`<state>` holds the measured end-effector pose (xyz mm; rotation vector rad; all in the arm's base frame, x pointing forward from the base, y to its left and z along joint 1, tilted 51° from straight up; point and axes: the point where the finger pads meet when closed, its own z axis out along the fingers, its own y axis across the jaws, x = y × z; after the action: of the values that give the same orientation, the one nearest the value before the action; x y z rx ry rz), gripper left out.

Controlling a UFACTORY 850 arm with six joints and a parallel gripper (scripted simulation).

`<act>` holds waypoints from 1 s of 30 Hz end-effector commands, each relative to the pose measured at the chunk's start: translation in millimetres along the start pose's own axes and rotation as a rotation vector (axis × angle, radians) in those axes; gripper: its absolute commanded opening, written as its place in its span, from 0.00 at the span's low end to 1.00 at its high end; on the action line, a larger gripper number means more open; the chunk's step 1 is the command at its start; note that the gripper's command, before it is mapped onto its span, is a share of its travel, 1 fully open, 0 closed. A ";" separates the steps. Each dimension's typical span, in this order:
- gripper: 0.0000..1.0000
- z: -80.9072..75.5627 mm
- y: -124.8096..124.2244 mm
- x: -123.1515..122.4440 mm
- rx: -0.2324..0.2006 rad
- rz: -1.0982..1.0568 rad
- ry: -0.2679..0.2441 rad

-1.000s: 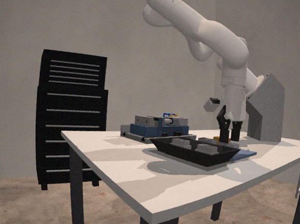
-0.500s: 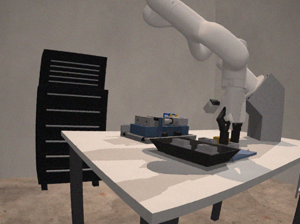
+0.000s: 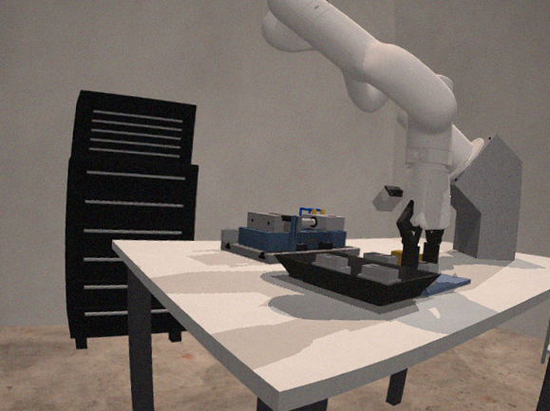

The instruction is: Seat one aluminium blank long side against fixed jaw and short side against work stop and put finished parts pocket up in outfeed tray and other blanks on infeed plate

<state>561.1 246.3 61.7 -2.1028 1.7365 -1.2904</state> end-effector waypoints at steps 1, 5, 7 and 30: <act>0.69 0.9 -0.5 -0.3 0.001 0.000 -0.001; 0.69 2.1 -0.5 -0.3 0.001 0.000 -0.001; 0.69 2.5 -0.5 -0.3 0.001 0.000 -0.001; 0.69 3.3 -0.5 -0.3 0.001 0.000 -0.001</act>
<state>563.6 244.8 59.3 -2.1028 1.7366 -1.2904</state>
